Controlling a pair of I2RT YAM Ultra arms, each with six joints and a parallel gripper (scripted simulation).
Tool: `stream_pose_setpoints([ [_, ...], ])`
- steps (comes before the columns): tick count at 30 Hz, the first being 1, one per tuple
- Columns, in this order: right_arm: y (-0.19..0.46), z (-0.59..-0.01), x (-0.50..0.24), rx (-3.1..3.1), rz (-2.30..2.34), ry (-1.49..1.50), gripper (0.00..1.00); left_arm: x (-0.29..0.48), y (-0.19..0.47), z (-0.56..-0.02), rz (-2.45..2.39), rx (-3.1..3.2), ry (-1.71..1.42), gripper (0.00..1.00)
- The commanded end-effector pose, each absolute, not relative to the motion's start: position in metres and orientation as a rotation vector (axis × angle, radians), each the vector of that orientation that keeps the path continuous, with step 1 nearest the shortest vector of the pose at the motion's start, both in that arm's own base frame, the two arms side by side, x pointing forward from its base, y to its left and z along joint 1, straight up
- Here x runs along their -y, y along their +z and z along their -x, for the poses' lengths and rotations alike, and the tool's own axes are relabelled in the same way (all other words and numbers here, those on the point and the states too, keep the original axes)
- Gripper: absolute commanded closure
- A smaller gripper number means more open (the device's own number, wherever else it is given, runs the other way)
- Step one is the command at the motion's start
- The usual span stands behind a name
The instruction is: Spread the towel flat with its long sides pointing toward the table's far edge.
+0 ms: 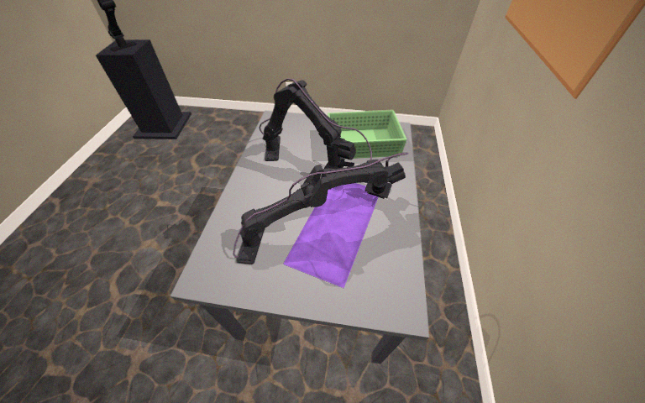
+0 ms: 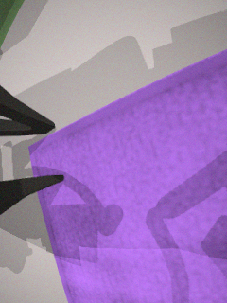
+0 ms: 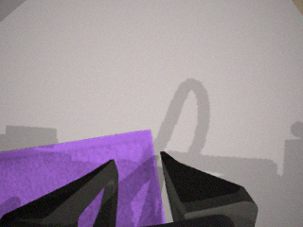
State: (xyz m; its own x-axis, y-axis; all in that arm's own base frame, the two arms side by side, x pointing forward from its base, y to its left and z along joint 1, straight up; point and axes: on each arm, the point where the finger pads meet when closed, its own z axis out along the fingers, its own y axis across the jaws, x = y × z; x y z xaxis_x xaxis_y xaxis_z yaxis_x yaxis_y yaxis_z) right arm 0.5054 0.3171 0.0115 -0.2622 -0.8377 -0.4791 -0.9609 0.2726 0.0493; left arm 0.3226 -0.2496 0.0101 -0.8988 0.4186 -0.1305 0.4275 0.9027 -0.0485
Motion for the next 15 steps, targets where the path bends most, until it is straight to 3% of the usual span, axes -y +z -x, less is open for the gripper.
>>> stream_pose_setpoints([
  [1,0.019,-0.506,-0.32,-2.159,1.604,0.488,0.66,0.249,0.004,-0.321,-0.653,-2.941,-0.116,0.66],
  [2,0.019,-0.506,-0.32,-2.159,1.604,0.488,0.66,0.249,0.004,-0.321,-0.653,-2.941,-0.116,0.73],
  [4,0.019,-0.506,-0.32,-2.159,1.604,0.488,0.66,0.249,0.004,-0.321,-0.653,-2.941,-0.116,0.73],
  [5,0.019,-0.506,-0.32,-2.159,1.604,0.488,0.76,0.252,-0.002,-0.317,-0.661,-2.951,-0.105,0.81],
  [9,0.019,-0.507,-0.318,-2.162,1.606,0.475,0.76,0.251,-0.002,-0.319,-0.655,-2.951,-0.1,0.81],
  [10,0.018,-0.504,-0.317,-2.162,1.608,0.472,0.85,0.255,-0.002,-0.317,-0.66,-2.95,-0.101,0.89],
  [12,0.018,-0.504,-0.317,-2.163,1.609,0.465,0.85,0.255,-0.002,-0.317,-0.66,-2.95,-0.101,0.89],
  [13,0.019,-0.5,-0.318,-2.154,1.599,0.49,0.95,0.264,0.01,-0.325,-0.655,-2.925,-0.118,0.98],
  [15,0.018,-0.501,-0.316,-2.16,1.599,0.472,0.95,0.266,0.01,-0.324,-0.657,-2.929,-0.131,0.98],
])
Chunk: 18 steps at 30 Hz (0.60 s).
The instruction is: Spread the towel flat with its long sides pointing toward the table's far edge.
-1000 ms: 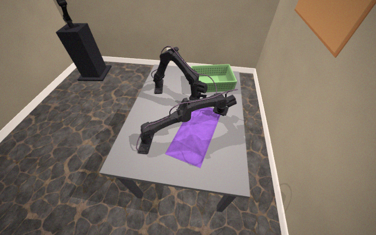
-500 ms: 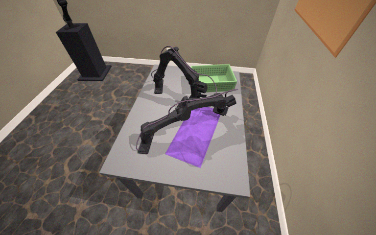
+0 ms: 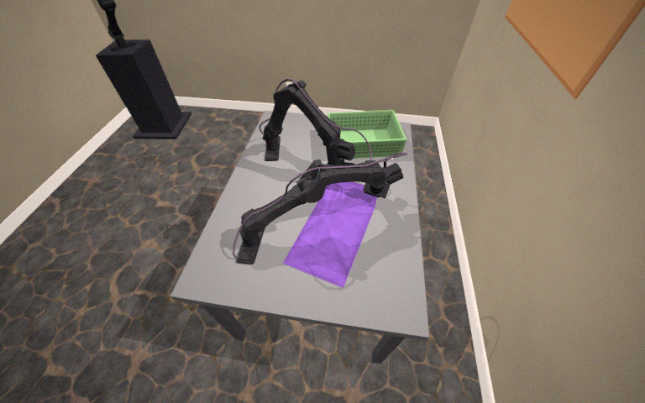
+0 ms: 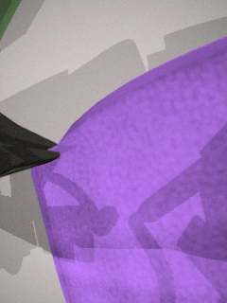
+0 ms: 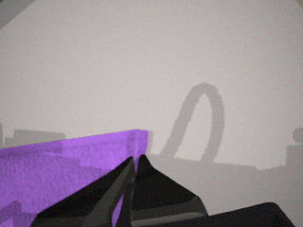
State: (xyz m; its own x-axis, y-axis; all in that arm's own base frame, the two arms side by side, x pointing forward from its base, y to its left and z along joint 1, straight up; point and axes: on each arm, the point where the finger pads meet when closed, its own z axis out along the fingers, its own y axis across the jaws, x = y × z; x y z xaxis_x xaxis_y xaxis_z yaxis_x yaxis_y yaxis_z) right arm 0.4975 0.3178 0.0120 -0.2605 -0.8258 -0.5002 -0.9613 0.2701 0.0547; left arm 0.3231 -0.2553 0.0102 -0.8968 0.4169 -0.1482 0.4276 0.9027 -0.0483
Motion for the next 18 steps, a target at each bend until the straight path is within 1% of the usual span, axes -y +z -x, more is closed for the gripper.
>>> stream_pose_setpoints([
  [1,0.018,-0.495,-0.32,-2.16,1.622,0.465,1.0,0.267,0.009,-0.322,-0.658,-2.934,-0.132,0.99],
  [6,0.011,-0.489,-0.316,-2.192,1.636,0.473,1.0,0.268,0.01,-0.323,-0.658,-2.93,-0.14,1.0],
  [7,0.011,-0.507,-0.311,-2.15,1.606,0.476,1.0,0.253,0.011,-0.33,-0.65,-2.936,-0.104,1.0],
  [14,0.008,-0.504,-0.307,-2.167,1.61,0.461,1.0,0.254,0.015,-0.328,-0.659,-2.926,-0.094,1.0],
  [15,0.016,-0.508,-0.302,-2.164,1.615,0.443,1.0,0.25,0.038,-0.333,-0.642,-2.9,-0.102,1.0],
  [17,0.017,-0.509,-0.302,-2.162,1.615,0.443,1.0,0.25,0.038,-0.333,-0.642,-2.9,-0.102,1.0],
  [18,0.055,-0.511,-0.299,-2.133,1.606,0.422,1.0,0.248,0.058,-0.332,-0.643,-2.898,-0.093,1.0],
])
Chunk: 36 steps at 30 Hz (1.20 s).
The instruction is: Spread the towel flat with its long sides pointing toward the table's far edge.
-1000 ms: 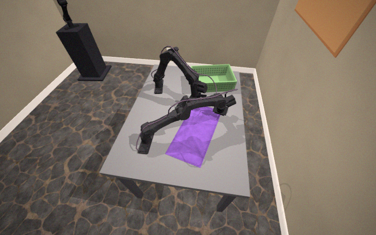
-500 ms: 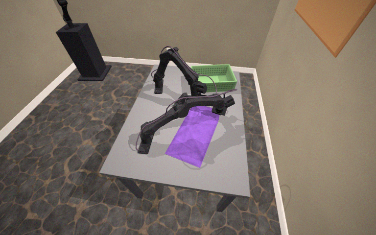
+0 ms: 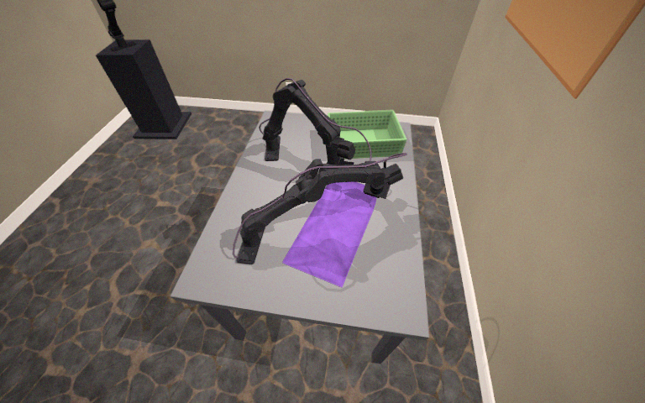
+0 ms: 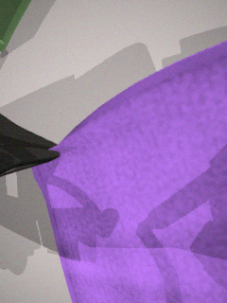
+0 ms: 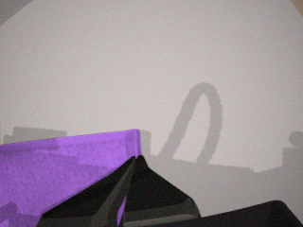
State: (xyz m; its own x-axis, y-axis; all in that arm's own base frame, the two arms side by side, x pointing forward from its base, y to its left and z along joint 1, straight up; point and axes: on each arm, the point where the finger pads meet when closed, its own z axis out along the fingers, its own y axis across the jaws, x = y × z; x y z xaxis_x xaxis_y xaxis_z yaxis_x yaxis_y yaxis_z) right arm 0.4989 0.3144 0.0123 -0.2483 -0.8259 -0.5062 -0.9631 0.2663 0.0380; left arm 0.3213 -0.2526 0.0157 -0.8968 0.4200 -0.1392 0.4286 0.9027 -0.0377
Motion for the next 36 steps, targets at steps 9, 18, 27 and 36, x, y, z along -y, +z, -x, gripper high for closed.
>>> stream_pose_setpoints([
  [9,0.045,-0.51,-0.299,-2.148,1.612,0.429,1.0,0.246,0.046,-0.33,-0.649,-2.926,-0.074,1.0],
  [18,0.046,-0.51,-0.302,-2.137,1.612,0.426,1.0,0.247,0.045,-0.33,-0.648,-2.929,-0.078,1.0],
  [27,0.046,-0.5,-0.305,-2.148,1.614,0.435,1.0,0.255,0.038,-0.328,-0.648,-2.931,-0.076,1.0],
  [36,0.063,-0.498,-0.291,-2.196,1.563,0.431,1.0,0.249,0.071,-0.335,-0.651,-2.877,-0.103,1.0],
])
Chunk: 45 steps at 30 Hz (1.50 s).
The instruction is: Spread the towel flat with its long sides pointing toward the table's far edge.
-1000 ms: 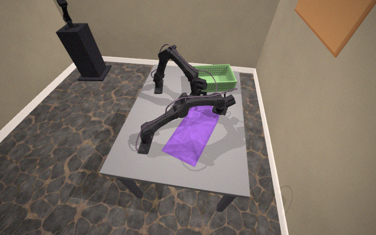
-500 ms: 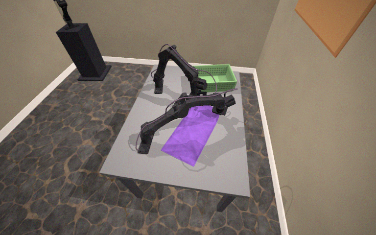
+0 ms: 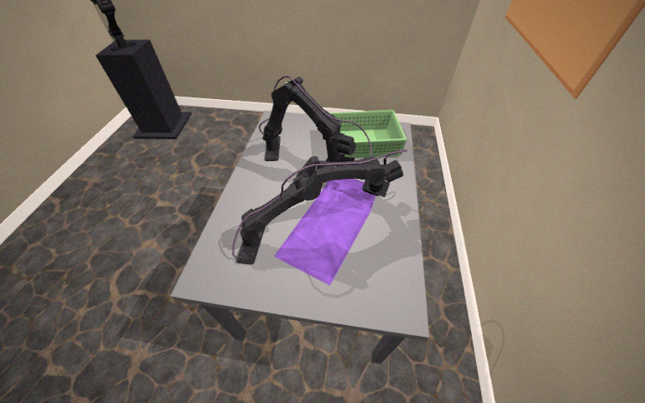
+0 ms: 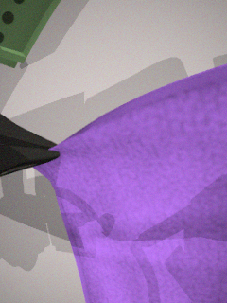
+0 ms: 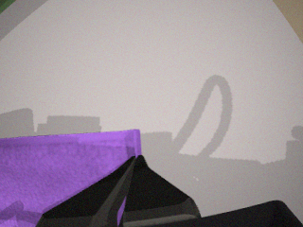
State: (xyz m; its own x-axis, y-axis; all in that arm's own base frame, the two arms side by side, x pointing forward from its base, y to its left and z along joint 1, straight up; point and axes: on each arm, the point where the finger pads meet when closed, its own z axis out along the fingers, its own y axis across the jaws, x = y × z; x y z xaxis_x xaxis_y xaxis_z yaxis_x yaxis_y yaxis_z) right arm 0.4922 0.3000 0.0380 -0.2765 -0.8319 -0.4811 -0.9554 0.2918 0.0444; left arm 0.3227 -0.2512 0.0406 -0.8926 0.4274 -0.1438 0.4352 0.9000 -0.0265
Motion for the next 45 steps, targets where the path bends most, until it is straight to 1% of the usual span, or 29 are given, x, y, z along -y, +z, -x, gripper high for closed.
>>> stream_pose_setpoints([
  [1,0.07,-0.503,-0.294,-2.169,1.554,0.42,1.0,0.249,0.071,-0.335,-0.651,-2.877,-0.104,1.0],
  [5,0.085,-0.493,-0.284,-2.224,1.519,0.422,1.0,0.245,0.094,-0.338,-0.659,-2.852,-0.11,1.0],
  [9,0.096,-0.501,-0.287,-2.186,1.507,0.408,1.0,0.245,0.094,-0.338,-0.659,-2.852,-0.112,1.0],
  [10,0.101,-0.492,-0.281,-2.233,1.489,0.414,1.0,0.243,0.108,-0.34,-0.663,-2.837,-0.117,1.0],
  [12,0.105,-0.494,-0.282,-2.22,1.485,0.409,1.0,0.243,0.108,-0.34,-0.663,-2.837,-0.117,1.0],
  [13,0.127,-0.495,-0.279,-2.218,1.447,0.395,1.0,0.24,0.124,-0.342,-0.667,-2.82,-0.122,1.0],
  [15,0.127,-0.495,-0.279,-2.217,1.447,0.395,1.0,0.24,0.124,-0.342,-0.667,-2.82,-0.122,1.0],
  [16,0.146,-0.493,-0.275,-2.226,1.409,0.384,1.0,0.238,0.141,-0.344,-0.67,-2.802,-0.128,1.0],
  [18,0.146,-0.493,-0.275,-2.226,1.409,0.384,1.0,0.238,0.141,-0.344,-0.67,-2.802,-0.128,1.0],
  [19,0.164,-0.489,-0.27,-2.241,1.371,0.375,1.0,0.235,0.159,-0.347,-0.672,-2.783,-0.134,1.0],
  [21,0.164,-0.49,-0.27,-2.241,1.371,0.375,1.0,0.235,0.159,-0.347,-0.672,-2.783,-0.134,1.0],
  [22,0.183,-0.486,-0.265,-2.249,1.326,0.367,1.0,0.232,0.179,-0.35,-0.674,-2.763,-0.141,1.0],
  [24,0.183,-0.486,-0.265,-2.249,1.326,0.367,1.0,0.232,0.179,-0.35,-0.674,-2.763,-0.141,1.0],
  [25,0.183,-0.485,-0.267,-2.247,1.33,0.369,1.0,0.233,0.164,-0.351,-0.682,-2.797,-0.124,1.0],
  [26,0.164,-0.486,-0.269,-2.279,1.344,0.379,1.0,0.233,0.164,-0.351,-0.682,-2.797,-0.124,1.0],
  [27,0.203,-0.482,-0.26,-2.256,1.279,0.359,1.0,0.231,0.184,-0.355,-0.683,-2.776,-0.132,1.0],
  [29,0.203,-0.482,-0.261,-2.256,1.28,0.36,1.0,0.231,0.192,-0.354,-0.679,-2.759,-0.14,1.0],
  [30,0.223,-0.478,-0.255,-2.262,1.229,0.351,1.0,0.23,0.205,-0.359,-0.683,-2.755,-0.14,1.0],
  [32,0.223,-0.478,-0.255,-2.262,1.229,0.351,1.0,0.23,0.205,-0.359,-0.683,-2.755,-0.14,1.0],
  [33,0.244,-0.473,-0.251,-2.264,1.177,0.344,1.0,0.228,0.226,-0.363,-0.682,-2.734,-0.148,1.0],
  [35,0.244,-0.473,-0.251,-2.263,1.179,0.344,1.0,0.228,0.226,-0.363,-0.682,-2.734,-0.148,1.0],
  [36,0.266,-0.468,-0.247,-2.259,1.124,0.337,1.0,0.226,0.247,-0.367,-0.68,-2.712,-0.155,1.0],
  [38,0.258,-0.469,-0.249,-2.272,1.132,0.341,1.0,0.226,0.247,-0.367,-0.68,-2.712,-0.155,1.0],
  [39,0.287,-0.463,-0.242,-2.242,1.065,0.333,1.0,0.225,0.269,-0.372,-0.677,-2.69,-0.162,1.0],
  [41,0.287,-0.463,-0.242,-2.242,1.065,0.333,1.0,0.225,0.269,-0.372,-0.677,-2.69,-0.162,1.0],
  [42,0.269,-0.468,-0.245,-2.277,1.075,0.339,1.0,0.225,0.269,-0.372,-0.677,-2.69,-0.161,1.0],
  [43,0.269,-0.468,-0.245,-2.276,1.076,0.34,1.0,0.225,0.269,-0.372,-0.677,-2.69,-0.161,1.0],
  [44,0.309,-0.458,-0.239,-2.218,1.006,0.331,1.0,0.225,0.292,-0.379,-0.663,-2.629,-0.177,1.0],
  [45,0.309,-0.458,-0.239,-2.218,1.006,0.331,1.0,0.225,0.292,-0.379,-0.662,-2.629,-0.176,1.0],
])
